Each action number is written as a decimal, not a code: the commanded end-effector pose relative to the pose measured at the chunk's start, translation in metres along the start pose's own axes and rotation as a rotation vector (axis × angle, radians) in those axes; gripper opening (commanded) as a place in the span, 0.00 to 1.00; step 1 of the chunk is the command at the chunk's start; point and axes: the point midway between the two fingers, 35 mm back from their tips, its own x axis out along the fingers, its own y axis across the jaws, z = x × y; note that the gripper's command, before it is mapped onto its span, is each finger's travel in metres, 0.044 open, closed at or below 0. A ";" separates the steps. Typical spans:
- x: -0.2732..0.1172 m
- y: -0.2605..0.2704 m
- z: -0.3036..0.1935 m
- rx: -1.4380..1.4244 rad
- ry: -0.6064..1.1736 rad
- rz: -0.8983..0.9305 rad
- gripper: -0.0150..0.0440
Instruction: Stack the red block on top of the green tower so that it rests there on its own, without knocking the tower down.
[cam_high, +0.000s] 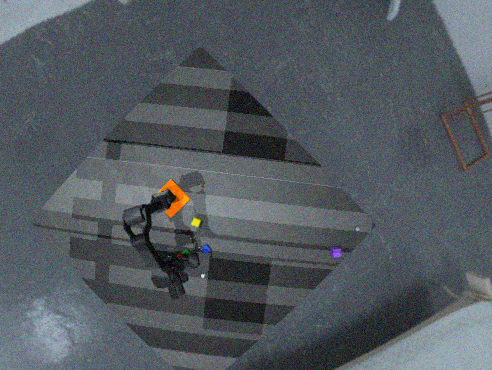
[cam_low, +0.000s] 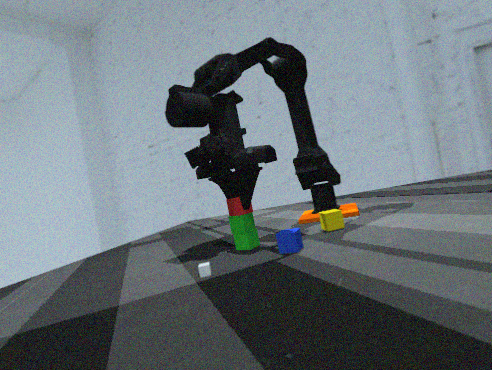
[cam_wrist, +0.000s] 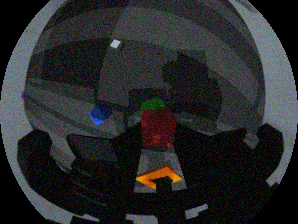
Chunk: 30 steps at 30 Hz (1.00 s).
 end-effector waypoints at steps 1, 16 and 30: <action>-0.001 0.000 0.001 -0.005 -0.002 -0.002 0.25; 0.000 0.000 0.000 0.000 -0.001 0.000 0.88; 0.000 0.000 0.000 0.000 -0.001 0.000 1.00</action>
